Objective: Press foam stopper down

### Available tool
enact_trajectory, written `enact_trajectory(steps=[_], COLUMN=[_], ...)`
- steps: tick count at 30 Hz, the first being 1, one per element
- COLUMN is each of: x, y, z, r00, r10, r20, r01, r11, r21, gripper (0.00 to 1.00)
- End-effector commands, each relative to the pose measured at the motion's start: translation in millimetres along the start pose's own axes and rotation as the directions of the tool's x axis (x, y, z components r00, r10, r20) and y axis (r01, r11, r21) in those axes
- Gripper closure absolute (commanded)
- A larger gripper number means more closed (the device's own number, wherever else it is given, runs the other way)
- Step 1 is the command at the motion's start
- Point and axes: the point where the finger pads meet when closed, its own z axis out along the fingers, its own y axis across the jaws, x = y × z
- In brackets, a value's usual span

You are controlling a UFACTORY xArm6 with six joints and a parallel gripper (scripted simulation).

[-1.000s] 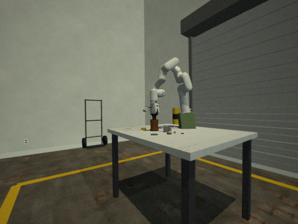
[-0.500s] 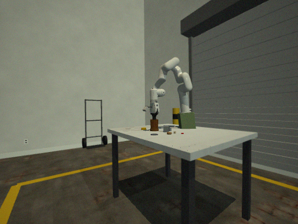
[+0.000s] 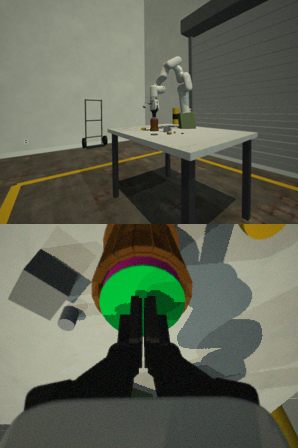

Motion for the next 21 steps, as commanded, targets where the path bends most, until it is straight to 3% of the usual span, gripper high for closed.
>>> enact_trajectory(steps=[1, 21], x=[1, 1], y=[0, 0], z=[-17, -27], r00=[1.0, 1.0], r10=[0.0, 0.0], r20=[-0.003, -0.003], r01=[0.0, 0.0], r11=[1.0, 1.0], r21=[0.0, 0.0], gripper=[1.0, 1.0])
